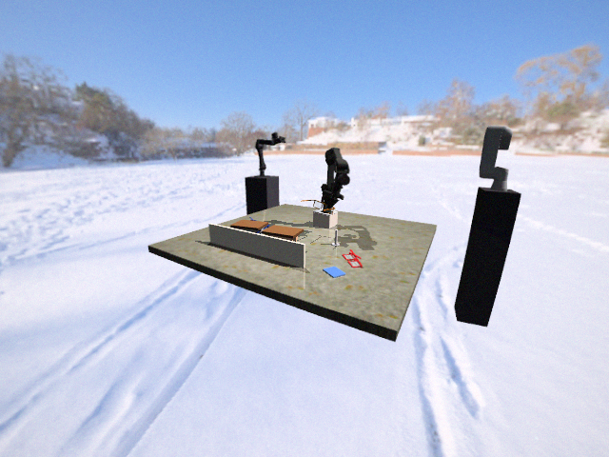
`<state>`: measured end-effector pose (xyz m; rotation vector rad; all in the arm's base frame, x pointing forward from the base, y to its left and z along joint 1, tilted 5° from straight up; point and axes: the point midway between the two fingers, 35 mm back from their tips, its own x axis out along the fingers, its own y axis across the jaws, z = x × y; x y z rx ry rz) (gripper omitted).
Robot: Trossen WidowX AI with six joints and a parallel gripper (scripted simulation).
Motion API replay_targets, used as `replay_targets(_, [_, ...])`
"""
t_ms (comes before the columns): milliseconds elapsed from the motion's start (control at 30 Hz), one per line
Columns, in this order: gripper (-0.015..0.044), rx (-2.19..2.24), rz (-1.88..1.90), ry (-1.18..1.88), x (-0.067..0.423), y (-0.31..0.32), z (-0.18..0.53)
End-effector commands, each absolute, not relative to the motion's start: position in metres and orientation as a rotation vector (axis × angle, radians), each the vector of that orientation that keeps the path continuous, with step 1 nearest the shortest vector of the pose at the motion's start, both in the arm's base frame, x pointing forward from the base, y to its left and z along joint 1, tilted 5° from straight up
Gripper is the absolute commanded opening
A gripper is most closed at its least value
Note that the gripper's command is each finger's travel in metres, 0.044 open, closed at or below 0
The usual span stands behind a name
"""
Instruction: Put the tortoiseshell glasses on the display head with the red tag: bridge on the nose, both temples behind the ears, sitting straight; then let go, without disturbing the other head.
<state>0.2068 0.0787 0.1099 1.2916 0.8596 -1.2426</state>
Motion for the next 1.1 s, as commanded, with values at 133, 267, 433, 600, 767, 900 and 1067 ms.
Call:
replay_targets(133, [0.0, 1.266, -1.256, 0.945, 0.222, 0.064, 0.102])
replay_targets(267, [0.0, 1.256, -1.261, 0.989, 0.229, 0.055, 0.096])
replay_targets(433, [0.0, 1.249, -1.261, 1.044, 0.237, 0.043, 0.09])
replay_targets(600, [0.0, 1.249, -1.253, 1.098, 0.244, 0.029, 0.084])
replay_targets(767, [0.0, 1.255, -1.237, 1.149, 0.251, 0.015, 0.077])
replay_targets(900, [0.0, 1.264, -1.22, 1.187, 0.256, 0.002, 0.072])
replay_targets(1067, [0.0, 1.28, -1.191, 1.23, 0.261, -0.014, 0.065])
